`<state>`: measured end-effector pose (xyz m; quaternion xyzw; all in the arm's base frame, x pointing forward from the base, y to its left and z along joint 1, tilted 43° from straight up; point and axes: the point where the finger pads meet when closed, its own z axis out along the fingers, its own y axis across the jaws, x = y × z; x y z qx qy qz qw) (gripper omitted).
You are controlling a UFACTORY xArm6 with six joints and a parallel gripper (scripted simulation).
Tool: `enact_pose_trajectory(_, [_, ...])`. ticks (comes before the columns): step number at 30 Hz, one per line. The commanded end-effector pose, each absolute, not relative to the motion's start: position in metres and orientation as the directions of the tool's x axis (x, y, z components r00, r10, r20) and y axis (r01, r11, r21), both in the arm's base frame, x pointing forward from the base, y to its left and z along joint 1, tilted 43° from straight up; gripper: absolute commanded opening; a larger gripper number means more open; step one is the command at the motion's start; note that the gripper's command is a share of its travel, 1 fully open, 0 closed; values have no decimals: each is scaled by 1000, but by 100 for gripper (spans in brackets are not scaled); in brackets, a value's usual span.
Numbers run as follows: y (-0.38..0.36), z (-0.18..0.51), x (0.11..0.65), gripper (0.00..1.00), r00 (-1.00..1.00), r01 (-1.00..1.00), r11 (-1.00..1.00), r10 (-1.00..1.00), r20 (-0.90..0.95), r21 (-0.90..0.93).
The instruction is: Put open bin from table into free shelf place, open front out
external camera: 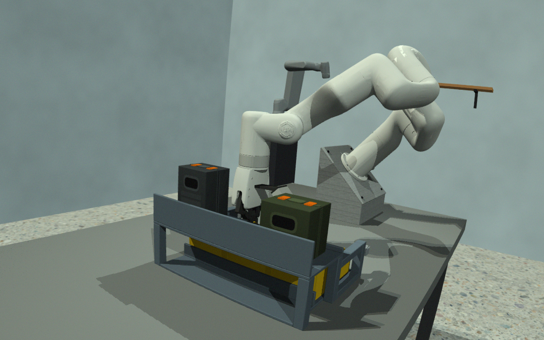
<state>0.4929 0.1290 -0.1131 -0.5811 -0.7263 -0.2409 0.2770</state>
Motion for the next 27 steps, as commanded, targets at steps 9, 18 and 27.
enact_pose_trajectory(9, [128,-112,496,0,-172,978,207,711,682,30])
enact_pose_trajectory(18, [129,-112,499,0,-172,978,207,711,682,30])
enact_pose_trajectory(27, [131,-114,498,0,-172,978,207,711,682,30])
